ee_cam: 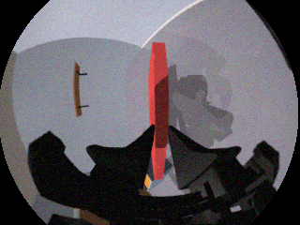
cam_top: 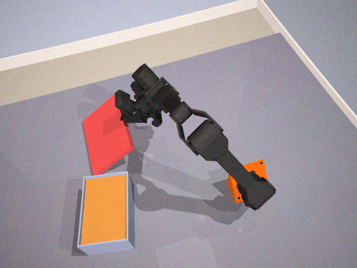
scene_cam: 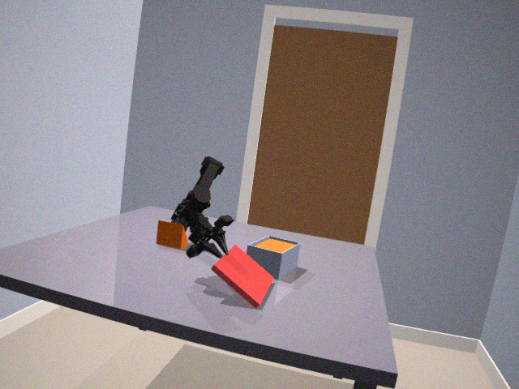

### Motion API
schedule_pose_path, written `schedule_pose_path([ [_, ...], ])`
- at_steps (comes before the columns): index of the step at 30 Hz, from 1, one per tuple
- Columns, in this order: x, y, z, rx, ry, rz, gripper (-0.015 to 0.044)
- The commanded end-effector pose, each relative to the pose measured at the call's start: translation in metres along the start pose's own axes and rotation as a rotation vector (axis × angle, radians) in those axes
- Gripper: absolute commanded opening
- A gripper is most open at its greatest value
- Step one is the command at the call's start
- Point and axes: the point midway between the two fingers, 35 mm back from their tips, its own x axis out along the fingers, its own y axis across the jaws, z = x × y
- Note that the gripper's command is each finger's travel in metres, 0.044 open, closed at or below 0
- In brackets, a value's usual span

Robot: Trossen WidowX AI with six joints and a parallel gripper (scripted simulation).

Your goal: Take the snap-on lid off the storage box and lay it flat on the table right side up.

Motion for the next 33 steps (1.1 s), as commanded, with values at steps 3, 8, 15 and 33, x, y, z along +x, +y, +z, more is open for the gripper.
schedule_pose_path([
  [3,0.011,-0.021,-0.003,0.04,0.009,-0.033,0.0],
  [8,0.014,-0.024,-0.003,0.04,0.009,-0.033,0.0],
  [15,0.017,-0.028,-0.004,0.04,0.01,-0.033,0.0],
  [33,0.025,-0.038,-0.004,0.041,0.01,-0.033,0.0],
])
